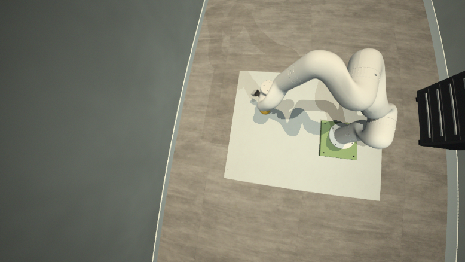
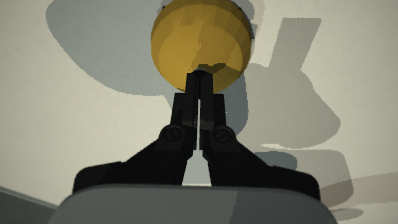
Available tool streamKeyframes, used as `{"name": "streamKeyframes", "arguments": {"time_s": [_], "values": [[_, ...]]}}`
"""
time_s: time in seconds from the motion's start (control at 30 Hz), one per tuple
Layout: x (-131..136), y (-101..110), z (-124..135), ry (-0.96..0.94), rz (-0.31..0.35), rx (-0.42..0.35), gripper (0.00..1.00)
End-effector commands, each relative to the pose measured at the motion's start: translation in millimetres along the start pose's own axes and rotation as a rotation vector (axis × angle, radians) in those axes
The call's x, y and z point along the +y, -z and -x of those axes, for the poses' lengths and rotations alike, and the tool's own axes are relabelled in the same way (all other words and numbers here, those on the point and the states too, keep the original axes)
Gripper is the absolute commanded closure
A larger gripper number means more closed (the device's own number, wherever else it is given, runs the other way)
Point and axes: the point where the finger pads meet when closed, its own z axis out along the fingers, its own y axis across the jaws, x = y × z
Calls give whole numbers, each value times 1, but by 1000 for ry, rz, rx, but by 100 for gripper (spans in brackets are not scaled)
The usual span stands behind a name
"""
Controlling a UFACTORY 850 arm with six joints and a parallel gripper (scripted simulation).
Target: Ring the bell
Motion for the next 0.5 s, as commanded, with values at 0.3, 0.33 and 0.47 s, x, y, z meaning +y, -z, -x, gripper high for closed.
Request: {"name": "streamKeyframes", "arguments": {"time_s": [0.3, 0.33, 0.47], "values": [[0, -3, -1, 0, -1, 2, 100], [0, -3, -1, 0, -1, 2, 100], [0, -3, -1, 0, -1, 2, 100]]}}
